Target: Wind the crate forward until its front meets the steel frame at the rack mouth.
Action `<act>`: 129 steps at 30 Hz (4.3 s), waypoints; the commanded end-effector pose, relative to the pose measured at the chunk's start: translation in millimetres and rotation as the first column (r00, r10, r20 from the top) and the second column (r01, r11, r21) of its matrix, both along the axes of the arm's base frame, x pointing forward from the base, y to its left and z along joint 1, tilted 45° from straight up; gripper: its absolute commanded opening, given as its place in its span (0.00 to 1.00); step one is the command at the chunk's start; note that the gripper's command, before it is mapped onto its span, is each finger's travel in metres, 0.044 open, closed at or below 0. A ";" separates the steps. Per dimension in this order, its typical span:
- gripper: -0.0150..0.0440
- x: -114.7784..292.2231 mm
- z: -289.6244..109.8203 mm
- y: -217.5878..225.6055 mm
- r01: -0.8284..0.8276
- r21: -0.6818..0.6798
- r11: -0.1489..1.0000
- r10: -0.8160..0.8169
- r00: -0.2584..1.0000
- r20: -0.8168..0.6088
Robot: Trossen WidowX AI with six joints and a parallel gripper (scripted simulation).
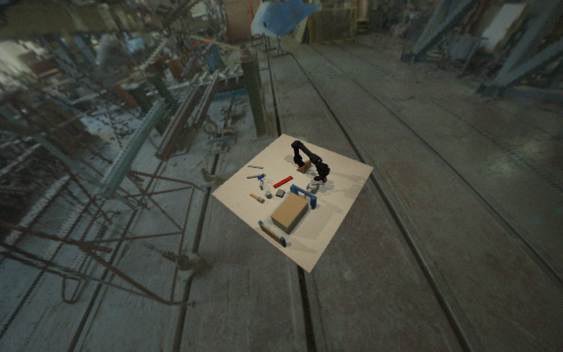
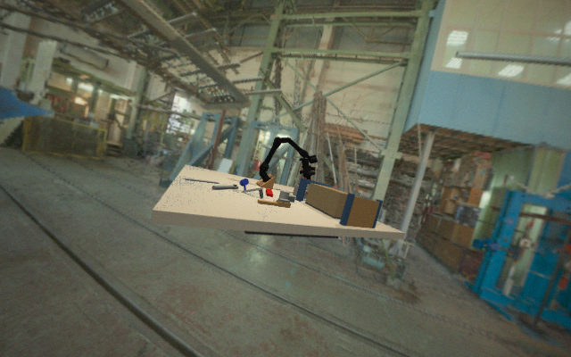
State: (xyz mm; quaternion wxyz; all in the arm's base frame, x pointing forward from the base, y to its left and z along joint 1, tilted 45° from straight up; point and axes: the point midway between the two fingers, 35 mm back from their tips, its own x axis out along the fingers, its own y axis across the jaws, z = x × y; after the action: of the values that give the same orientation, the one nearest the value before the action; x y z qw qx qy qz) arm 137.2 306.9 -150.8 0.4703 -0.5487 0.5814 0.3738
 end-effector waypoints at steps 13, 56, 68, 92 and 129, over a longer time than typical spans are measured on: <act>0.25 -23.4 12.2 -19.8 -0.002 -0.030 1.000 0.002 1.000 -0.024; 0.25 -41.3 49.3 -59.9 -0.002 -0.035 0.999 0.002 1.000 -0.026; 0.25 -37.3 68.4 -80.7 -0.002 -0.038 0.999 0.001 1.000 -0.026; 0.25 -21.5 90.3 -105.3 -0.002 -0.041 0.999 0.001 1.000 -0.025; 0.25 17.6 111.4 -129.7 -0.002 -0.044 0.999 0.001 1.000 -0.022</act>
State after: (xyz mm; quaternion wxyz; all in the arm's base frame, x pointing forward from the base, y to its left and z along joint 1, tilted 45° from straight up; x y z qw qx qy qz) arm 144.3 183.9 -41.5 0.4492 -0.5464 0.5958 0.3804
